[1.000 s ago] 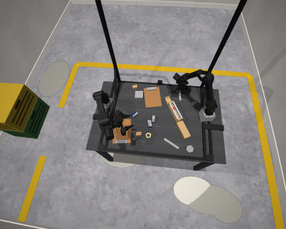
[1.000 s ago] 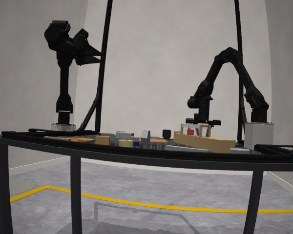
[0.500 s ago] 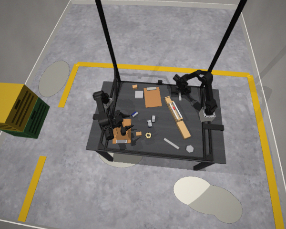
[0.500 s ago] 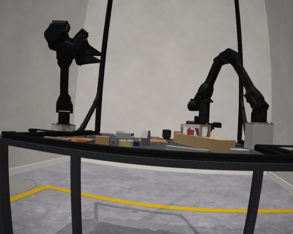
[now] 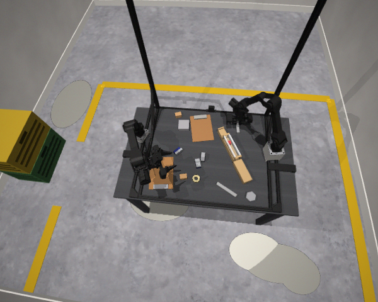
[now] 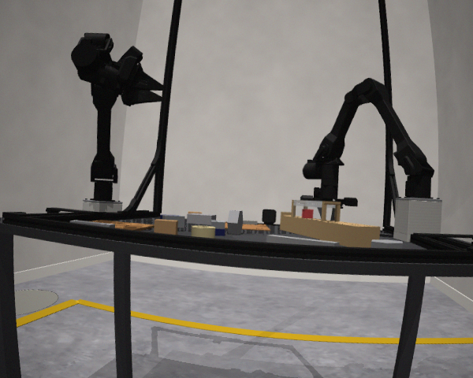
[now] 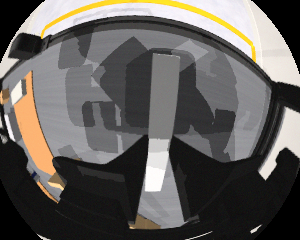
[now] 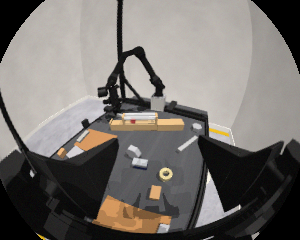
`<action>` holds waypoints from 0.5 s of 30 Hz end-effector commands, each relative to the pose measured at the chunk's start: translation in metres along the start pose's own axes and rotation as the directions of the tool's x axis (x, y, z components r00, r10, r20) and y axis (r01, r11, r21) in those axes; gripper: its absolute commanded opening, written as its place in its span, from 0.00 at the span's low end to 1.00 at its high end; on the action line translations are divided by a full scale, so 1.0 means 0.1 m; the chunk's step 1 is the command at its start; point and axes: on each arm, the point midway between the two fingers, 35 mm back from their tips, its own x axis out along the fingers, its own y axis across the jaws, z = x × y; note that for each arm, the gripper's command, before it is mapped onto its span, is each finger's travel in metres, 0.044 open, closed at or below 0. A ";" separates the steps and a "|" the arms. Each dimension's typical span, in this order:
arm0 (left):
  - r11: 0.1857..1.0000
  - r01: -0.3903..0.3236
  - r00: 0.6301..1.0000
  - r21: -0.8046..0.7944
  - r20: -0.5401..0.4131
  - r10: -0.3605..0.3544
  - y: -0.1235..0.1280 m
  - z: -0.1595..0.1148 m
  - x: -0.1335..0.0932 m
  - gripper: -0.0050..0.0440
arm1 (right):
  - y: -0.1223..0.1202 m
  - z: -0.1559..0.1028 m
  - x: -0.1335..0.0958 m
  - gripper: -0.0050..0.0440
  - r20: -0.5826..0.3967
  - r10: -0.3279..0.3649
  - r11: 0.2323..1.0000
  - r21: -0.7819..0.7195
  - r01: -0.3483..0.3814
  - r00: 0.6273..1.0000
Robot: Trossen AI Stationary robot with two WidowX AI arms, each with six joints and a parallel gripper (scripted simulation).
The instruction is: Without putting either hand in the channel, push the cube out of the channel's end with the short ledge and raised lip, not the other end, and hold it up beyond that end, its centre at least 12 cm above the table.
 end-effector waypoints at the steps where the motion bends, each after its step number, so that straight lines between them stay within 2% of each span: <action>1: 1.000 -0.003 1.000 0.000 0.000 0.003 0.01 0.00 0.00 0.24 | 0.00 0.00 0.00 0.92 0.002 0.001 1.000 -0.001 -0.001 1.000; 4: 1.000 -0.003 1.000 0.000 0.000 0.003 0.01 0.00 0.00 0.19 | 0.00 0.00 0.00 0.92 0.002 0.001 1.000 -0.001 -0.001 1.000; 10: 1.000 -0.003 1.000 0.000 0.000 0.003 0.01 0.00 -0.02 0.18 | 0.00 0.00 0.00 0.92 0.002 0.001 1.000 -0.001 -0.001 1.000; 12: 1.000 -0.002 1.000 0.000 0.000 0.002 0.02 0.02 -0.15 0.18 | 0.00 0.00 0.00 0.92 0.002 0.001 1.000 -0.001 -0.001 1.000; 14: 1.000 -0.002 1.000 0.000 0.000 0.002 0.02 0.02 -0.15 0.18 | 0.00 0.00 0.00 0.92 0.002 0.001 1.000 -0.001 -0.001 1.000; 15: 1.000 -0.001 1.000 0.000 -0.001 0.001 0.03 0.03 -0.25 0.18 | 0.00 0.00 0.00 0.92 0.002 0.001 1.000 -0.001 -0.001 1.000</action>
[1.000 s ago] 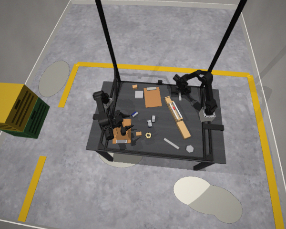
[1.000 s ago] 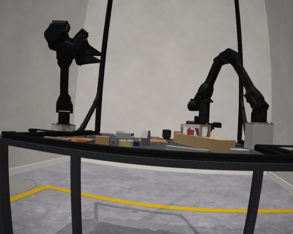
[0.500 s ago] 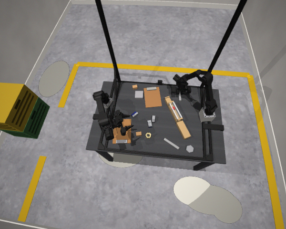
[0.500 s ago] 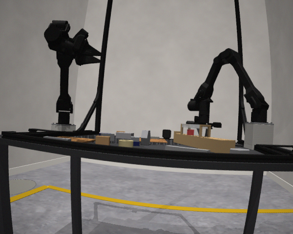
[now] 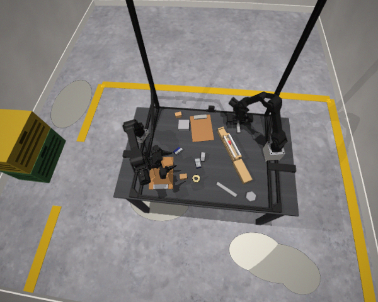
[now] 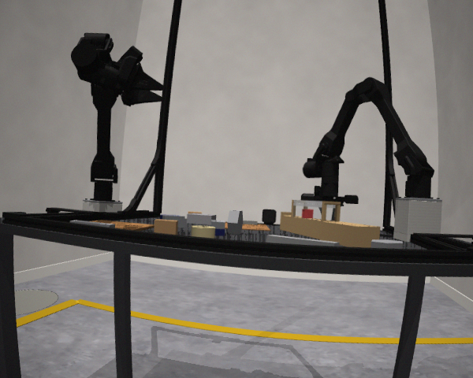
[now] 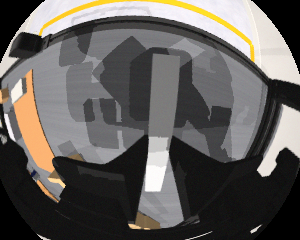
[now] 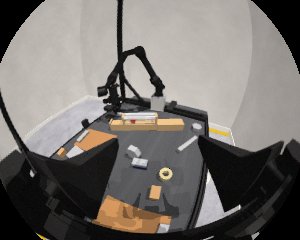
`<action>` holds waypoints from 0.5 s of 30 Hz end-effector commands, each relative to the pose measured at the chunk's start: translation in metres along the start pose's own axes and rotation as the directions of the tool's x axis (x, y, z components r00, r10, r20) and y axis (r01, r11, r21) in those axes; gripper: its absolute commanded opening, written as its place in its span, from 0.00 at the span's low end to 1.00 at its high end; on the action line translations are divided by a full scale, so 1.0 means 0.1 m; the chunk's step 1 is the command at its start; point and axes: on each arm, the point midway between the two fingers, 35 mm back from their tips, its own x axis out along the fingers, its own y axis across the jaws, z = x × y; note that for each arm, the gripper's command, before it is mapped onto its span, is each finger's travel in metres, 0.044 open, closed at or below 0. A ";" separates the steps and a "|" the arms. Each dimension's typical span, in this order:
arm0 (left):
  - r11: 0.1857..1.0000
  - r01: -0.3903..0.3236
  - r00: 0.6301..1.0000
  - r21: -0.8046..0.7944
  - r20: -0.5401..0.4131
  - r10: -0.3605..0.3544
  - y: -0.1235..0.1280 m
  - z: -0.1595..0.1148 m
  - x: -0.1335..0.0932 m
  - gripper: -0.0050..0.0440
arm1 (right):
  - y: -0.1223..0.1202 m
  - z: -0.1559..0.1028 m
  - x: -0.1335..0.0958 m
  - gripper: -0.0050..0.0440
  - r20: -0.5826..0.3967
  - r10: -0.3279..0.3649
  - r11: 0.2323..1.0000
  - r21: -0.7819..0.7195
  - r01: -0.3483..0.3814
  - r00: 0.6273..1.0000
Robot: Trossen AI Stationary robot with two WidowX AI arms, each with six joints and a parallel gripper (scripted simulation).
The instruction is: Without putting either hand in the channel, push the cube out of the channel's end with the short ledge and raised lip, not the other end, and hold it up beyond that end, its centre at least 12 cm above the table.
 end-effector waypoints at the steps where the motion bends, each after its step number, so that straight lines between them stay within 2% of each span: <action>1: 1.000 -0.016 1.000 -0.001 0.015 0.016 0.05 0.05 -0.30 0.18 | 0.00 0.00 0.00 0.92 0.002 0.001 1.000 0.000 -0.001 1.000; 6: 1.000 -0.014 1.000 -0.001 0.011 0.014 0.03 0.02 -0.85 0.18 | 0.00 0.00 0.00 0.92 0.002 0.001 1.000 0.000 -0.001 1.000; 8: 1.000 -0.013 1.000 -0.002 0.010 0.013 0.01 0.01 -0.99 0.18 | 0.00 0.00 0.00 0.92 0.002 0.001 1.000 0.000 -0.001 1.000; 15: 1.000 -0.011 1.000 -0.017 0.012 0.011 0.04 -0.04 -1.01 0.18 | 0.00 0.00 0.00 0.92 0.002 0.001 1.000 0.000 -0.001 1.000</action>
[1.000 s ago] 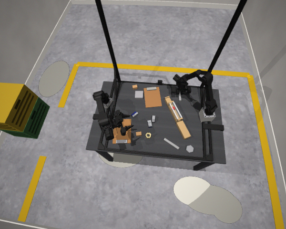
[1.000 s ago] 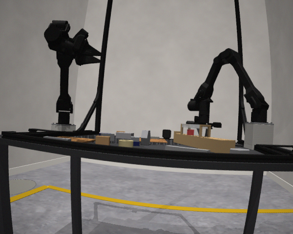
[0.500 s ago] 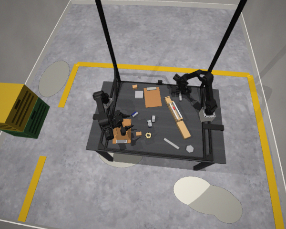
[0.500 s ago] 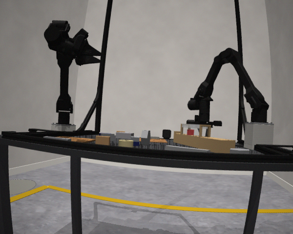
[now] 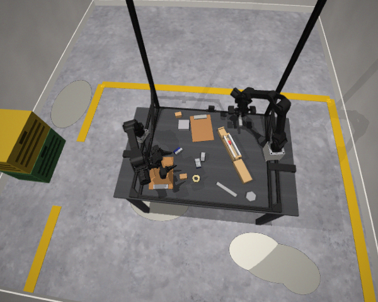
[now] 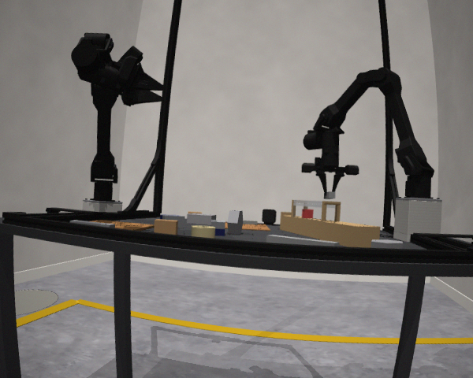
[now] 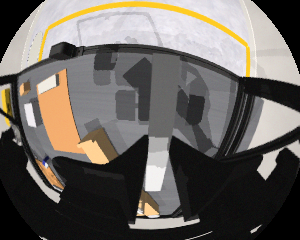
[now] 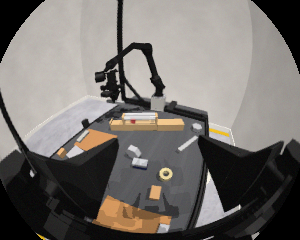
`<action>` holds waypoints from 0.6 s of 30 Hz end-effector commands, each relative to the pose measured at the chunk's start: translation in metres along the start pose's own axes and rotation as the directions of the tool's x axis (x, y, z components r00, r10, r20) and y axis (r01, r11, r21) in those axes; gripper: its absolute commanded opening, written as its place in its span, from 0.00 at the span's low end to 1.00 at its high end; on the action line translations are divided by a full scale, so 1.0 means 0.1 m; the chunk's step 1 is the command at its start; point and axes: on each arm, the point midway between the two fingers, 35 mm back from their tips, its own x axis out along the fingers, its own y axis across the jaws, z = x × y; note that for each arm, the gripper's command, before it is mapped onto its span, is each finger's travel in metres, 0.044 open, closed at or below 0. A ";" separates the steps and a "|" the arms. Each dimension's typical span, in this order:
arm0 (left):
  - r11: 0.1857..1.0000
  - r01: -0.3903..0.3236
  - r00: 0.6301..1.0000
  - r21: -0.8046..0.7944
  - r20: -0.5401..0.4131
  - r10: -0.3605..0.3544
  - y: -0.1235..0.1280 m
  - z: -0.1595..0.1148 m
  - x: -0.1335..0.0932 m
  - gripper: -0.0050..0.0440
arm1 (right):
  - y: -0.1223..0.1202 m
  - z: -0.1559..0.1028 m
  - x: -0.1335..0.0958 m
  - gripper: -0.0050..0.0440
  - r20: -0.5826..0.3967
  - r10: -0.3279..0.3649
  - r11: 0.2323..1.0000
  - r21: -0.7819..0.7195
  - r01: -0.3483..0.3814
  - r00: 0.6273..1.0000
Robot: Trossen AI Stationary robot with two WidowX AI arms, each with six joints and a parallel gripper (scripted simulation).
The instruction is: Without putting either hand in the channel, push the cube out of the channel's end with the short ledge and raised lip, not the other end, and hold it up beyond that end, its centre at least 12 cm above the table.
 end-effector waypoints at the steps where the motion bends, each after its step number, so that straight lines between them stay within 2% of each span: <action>1: 1.000 -0.006 1.000 -0.010 0.006 0.006 0.03 -0.02 -0.04 0.18 | 0.00 0.00 0.00 0.92 0.002 0.000 1.000 0.000 0.000 1.000; 6: 0.994 0.009 1.000 -0.111 0.017 -0.007 0.23 -0.33 -0.05 0.18 | 0.00 0.00 0.00 0.92 0.002 0.000 1.000 0.000 0.000 1.000; 16: 0.985 0.008 1.000 -0.171 0.020 -0.005 0.52 -0.93 -0.06 0.18 | 0.00 0.00 0.00 0.92 0.002 0.000 1.000 0.000 0.000 1.000; 18: 0.985 0.008 1.000 -0.171 0.020 -0.005 0.52 -0.93 -0.06 0.18 | 0.00 0.00 0.00 0.92 0.002 0.000 1.000 0.000 0.000 1.000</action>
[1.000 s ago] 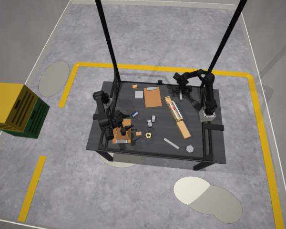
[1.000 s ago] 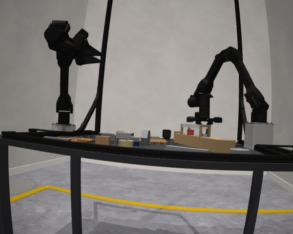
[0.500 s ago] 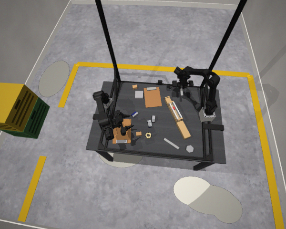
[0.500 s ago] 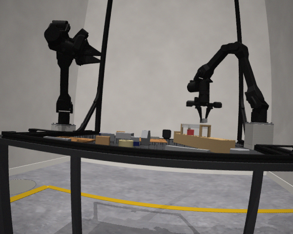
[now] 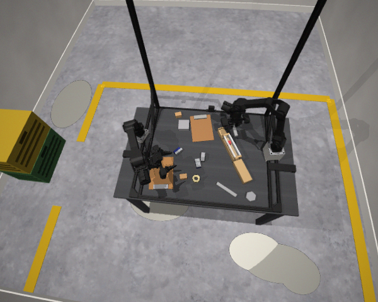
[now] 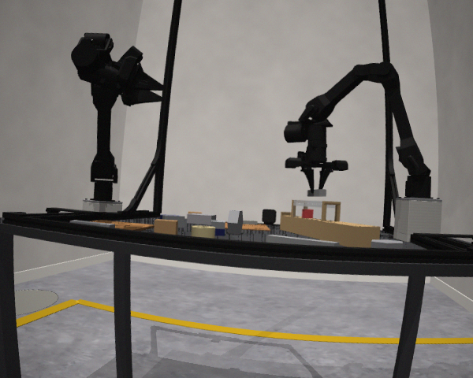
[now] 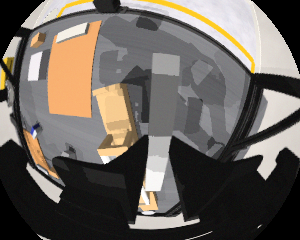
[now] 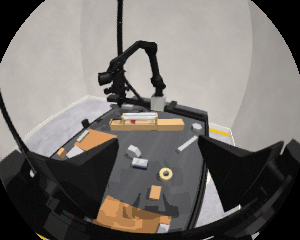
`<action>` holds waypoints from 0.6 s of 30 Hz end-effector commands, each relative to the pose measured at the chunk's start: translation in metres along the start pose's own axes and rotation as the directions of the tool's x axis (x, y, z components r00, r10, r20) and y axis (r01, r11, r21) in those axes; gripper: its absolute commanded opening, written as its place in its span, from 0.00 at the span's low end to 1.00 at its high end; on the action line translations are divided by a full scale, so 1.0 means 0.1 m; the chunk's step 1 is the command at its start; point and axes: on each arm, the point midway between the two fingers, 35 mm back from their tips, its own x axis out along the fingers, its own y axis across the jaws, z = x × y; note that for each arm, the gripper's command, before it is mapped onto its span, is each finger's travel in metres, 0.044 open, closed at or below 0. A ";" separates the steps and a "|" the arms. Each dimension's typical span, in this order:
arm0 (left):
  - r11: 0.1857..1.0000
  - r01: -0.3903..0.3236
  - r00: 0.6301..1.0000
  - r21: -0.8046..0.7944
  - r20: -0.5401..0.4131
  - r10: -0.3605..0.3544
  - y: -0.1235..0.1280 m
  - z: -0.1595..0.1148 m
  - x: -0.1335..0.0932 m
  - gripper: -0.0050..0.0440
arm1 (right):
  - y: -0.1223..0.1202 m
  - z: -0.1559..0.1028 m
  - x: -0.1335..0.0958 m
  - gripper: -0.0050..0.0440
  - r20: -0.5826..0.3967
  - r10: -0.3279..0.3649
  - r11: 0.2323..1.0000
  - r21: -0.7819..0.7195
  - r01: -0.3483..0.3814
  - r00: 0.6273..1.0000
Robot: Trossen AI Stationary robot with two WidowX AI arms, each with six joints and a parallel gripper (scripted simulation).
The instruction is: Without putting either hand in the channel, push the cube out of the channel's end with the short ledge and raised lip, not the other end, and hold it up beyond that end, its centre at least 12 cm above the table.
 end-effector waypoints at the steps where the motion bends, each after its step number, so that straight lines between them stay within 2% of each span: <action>1: 1.000 -0.006 1.000 -0.004 0.007 0.006 0.06 -0.11 -0.02 0.18 | 0.00 0.00 0.00 0.92 0.002 0.001 1.000 0.000 -0.001 1.000; 15: 0.998 -0.012 1.000 -0.066 0.007 0.012 0.36 -0.94 -0.04 0.18 | 0.00 0.00 0.00 0.92 0.002 0.001 1.000 0.000 -0.001 1.000; 18: 0.997 -0.012 1.000 -0.070 0.007 0.013 0.37 -1.00 -0.04 0.18 | 0.00 0.00 0.00 0.92 0.002 0.001 1.000 0.000 -0.001 1.000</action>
